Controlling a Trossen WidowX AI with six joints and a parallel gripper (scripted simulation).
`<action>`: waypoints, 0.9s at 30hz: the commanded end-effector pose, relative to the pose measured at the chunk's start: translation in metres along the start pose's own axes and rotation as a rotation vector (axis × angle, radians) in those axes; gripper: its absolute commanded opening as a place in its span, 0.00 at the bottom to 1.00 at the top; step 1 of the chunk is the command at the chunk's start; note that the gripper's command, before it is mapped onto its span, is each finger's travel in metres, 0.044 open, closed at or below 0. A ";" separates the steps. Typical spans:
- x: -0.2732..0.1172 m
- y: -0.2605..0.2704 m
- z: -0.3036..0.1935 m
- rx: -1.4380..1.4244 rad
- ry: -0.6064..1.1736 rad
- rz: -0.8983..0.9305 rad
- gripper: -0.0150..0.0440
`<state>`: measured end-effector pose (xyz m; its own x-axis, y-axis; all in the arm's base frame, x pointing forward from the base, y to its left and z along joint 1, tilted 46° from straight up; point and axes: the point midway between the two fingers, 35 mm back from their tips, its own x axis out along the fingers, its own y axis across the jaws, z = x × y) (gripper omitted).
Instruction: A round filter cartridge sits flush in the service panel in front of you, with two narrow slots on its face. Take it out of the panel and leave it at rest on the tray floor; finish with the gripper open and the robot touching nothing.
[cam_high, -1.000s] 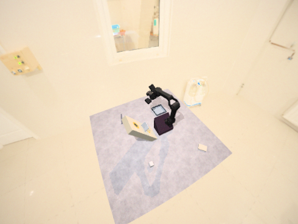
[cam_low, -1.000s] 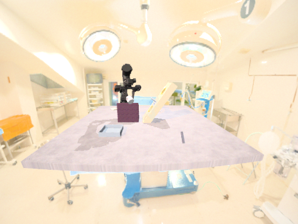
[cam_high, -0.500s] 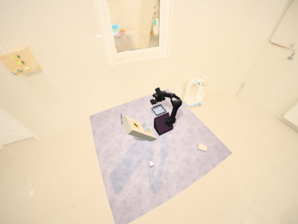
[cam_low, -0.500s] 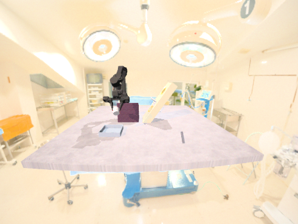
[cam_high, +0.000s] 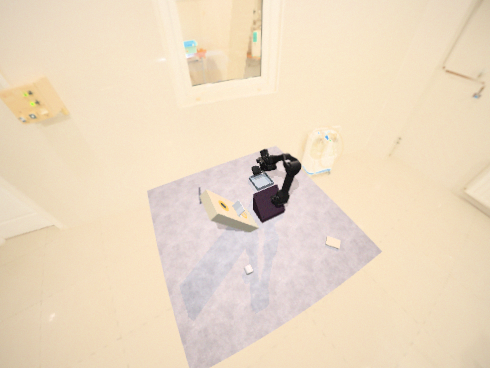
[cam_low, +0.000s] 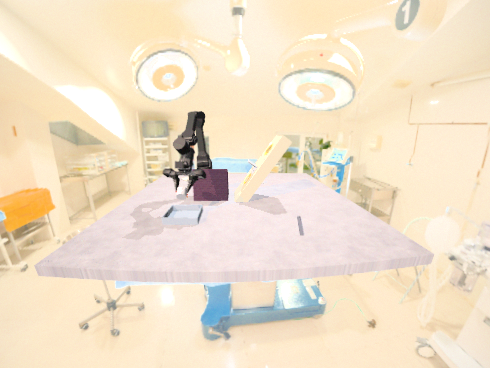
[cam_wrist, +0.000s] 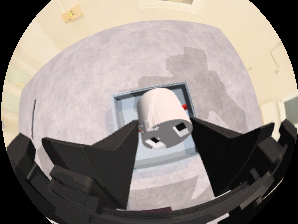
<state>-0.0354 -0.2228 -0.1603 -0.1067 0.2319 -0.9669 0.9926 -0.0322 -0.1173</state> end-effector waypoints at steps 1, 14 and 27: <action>0.017 -0.002 -0.012 0.009 0.013 -0.005 0.25; 0.060 -0.002 -0.041 0.009 0.014 -0.006 0.25; 0.057 -0.001 -0.040 0.014 0.021 -0.002 0.74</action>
<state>-0.0400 -0.1699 -0.2064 -0.1076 0.2527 -0.9615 0.9914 -0.0451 -0.1228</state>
